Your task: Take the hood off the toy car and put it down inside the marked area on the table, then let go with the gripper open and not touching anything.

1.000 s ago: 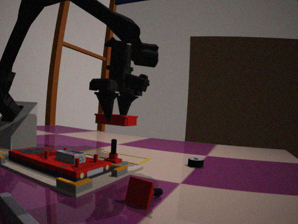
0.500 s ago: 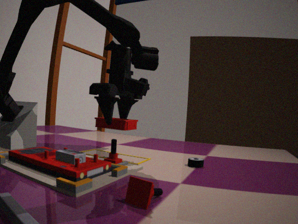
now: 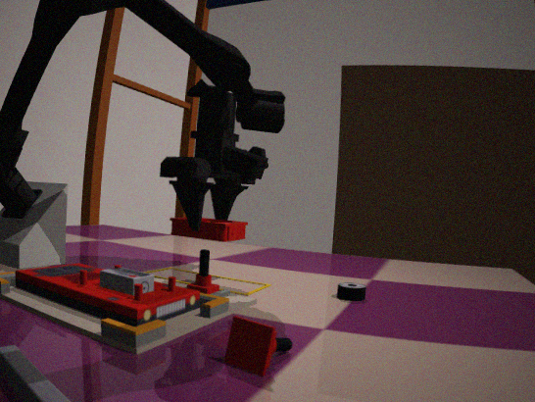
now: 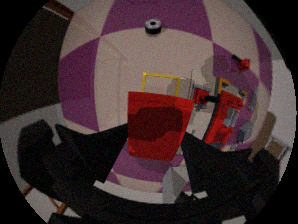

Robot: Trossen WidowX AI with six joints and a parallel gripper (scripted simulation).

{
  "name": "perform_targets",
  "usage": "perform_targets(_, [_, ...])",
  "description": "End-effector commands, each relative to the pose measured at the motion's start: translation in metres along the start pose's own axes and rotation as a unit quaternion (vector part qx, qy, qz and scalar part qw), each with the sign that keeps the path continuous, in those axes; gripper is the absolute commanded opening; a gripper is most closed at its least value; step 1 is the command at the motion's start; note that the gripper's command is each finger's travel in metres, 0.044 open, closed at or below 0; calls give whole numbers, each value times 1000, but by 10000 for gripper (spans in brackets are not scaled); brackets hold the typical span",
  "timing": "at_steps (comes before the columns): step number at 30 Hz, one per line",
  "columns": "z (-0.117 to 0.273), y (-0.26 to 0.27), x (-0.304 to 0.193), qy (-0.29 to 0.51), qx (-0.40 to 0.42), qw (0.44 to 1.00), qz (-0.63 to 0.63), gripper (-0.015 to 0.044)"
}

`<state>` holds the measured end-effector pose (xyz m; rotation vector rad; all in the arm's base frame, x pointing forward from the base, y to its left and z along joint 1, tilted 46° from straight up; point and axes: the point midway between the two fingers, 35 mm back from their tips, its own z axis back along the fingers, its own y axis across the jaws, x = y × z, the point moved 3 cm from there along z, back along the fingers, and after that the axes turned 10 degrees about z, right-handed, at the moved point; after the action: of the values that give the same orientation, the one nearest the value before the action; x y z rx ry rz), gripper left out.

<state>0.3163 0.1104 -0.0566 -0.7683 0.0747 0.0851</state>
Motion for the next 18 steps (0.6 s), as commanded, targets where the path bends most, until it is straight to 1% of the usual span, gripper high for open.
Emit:
perform_targets(1, [-4, -1, -1, 0, -3, 1000, 4, 0])
perform_targets(18, [-16, -1, -1, 0, -4, 1000, 4, 0])
